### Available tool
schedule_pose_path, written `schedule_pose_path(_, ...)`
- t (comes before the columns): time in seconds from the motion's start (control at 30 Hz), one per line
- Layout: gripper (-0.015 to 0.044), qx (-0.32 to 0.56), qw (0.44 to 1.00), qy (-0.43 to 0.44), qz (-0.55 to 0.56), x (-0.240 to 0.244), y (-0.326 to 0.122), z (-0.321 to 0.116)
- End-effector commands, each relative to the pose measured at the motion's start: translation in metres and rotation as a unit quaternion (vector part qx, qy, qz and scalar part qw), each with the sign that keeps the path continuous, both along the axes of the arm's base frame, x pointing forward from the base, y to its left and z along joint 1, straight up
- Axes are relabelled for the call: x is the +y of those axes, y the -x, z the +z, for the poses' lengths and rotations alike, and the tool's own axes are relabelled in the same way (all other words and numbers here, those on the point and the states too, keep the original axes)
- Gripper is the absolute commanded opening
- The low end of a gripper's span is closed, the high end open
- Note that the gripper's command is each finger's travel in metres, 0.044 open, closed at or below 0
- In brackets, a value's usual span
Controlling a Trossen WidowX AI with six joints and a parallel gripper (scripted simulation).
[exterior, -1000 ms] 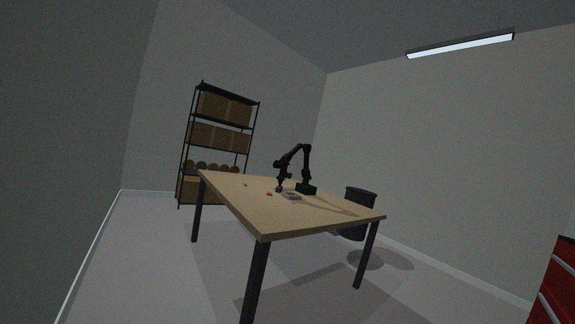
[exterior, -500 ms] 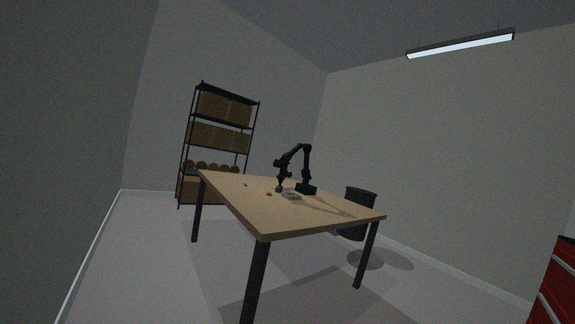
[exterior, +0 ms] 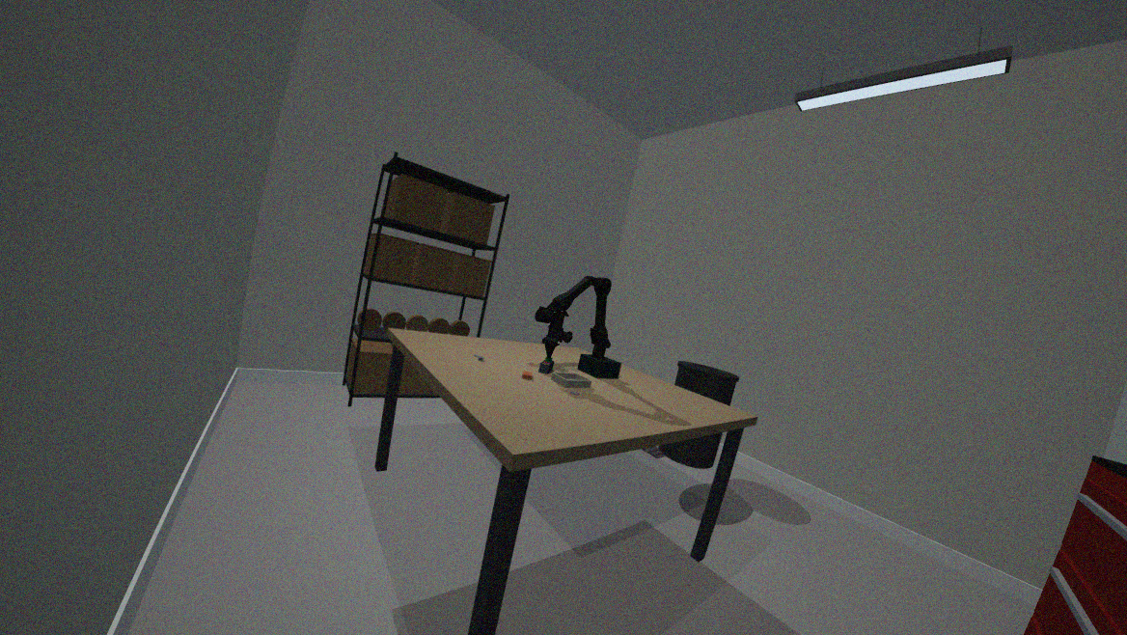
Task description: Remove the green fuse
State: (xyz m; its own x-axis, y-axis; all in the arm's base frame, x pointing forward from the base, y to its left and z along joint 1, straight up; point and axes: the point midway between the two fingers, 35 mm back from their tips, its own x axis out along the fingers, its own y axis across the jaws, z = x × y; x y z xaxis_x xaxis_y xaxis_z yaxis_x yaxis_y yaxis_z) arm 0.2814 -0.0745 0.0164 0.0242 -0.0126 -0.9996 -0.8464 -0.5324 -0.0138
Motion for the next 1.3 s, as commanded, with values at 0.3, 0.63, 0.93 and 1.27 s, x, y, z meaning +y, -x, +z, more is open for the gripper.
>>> schedule_pose_path(0.3, 0.0, -0.001, 1.0, -0.001, 0.002, 0.0, 0.0, 0.008)
schedule_pose_path(0.63, 0.0, -0.001, 1.0, -0.001, 0.003, 0.001, 0.001, 0.013)
schedule_pose_path(0.93, 0.0, -0.001, 1.0, -0.002, 0.003, 0.001, 0.001, 0.017)
schedule_pose_path(1.27, 0.0, -0.001, 1.0, -0.002, 0.003, 0.001, 0.001, 0.03)
